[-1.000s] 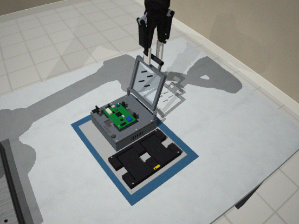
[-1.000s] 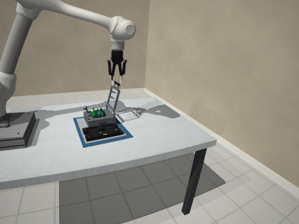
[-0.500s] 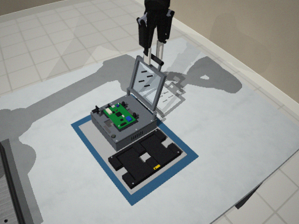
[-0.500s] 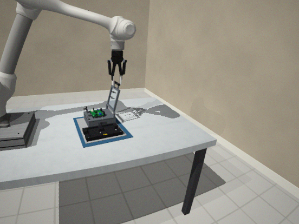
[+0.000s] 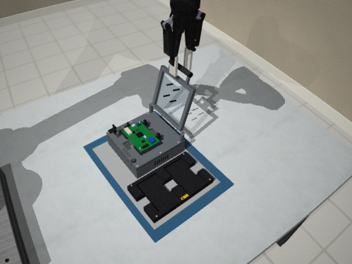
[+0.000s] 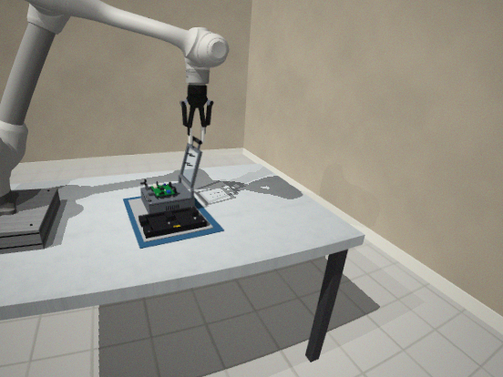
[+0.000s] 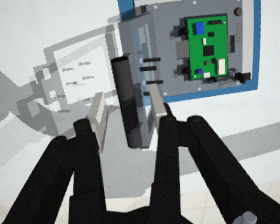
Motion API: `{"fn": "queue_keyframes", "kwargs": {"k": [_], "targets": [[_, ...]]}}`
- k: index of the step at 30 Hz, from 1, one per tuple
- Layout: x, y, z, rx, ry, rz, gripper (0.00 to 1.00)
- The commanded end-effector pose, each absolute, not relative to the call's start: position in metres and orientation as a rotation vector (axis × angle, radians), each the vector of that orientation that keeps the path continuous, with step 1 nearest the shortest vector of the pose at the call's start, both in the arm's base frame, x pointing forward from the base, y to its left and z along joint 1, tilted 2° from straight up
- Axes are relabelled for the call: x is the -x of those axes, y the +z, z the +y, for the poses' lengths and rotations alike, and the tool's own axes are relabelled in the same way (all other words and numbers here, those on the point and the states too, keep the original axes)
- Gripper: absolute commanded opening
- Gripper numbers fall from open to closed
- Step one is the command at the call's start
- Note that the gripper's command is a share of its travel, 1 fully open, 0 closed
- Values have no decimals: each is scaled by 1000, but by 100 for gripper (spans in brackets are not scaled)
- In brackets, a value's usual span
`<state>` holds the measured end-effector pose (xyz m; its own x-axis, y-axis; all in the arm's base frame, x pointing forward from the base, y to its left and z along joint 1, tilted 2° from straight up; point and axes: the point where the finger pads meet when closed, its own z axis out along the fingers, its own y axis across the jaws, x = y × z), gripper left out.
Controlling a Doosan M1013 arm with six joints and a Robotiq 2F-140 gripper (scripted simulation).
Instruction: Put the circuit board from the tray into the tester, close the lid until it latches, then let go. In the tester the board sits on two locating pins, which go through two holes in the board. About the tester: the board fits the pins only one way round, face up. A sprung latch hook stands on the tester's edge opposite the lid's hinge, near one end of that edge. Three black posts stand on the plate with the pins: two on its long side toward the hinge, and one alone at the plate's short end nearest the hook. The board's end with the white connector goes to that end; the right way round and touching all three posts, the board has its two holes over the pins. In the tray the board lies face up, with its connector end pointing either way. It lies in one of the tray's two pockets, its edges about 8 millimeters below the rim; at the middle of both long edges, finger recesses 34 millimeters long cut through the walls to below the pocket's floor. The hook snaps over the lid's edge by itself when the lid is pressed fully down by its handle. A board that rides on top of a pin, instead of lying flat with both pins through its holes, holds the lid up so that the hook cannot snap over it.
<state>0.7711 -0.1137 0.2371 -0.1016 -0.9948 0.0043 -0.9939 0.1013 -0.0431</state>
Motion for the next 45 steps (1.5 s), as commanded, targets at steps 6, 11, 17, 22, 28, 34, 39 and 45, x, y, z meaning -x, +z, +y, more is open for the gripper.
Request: {"fn": "queue_keyframes", "kwargs": {"k": [6, 11, 17, 22, 28, 34, 39, 45], "targets": [[-769, 236, -113, 2093, -57, 2315, 30], [-769, 236, -113, 2093, -57, 2315, 30], [-769, 236, -113, 2093, -57, 2315, 0], [-769, 236, -113, 2093, -57, 2315, 0], [-769, 236, -113, 2093, -57, 2315, 0], [-769, 236, -113, 2093, -57, 2315, 0], [-769, 236, -113, 2093, -57, 2315, 0], [-769, 236, -113, 2093, -57, 2315, 0]]}}
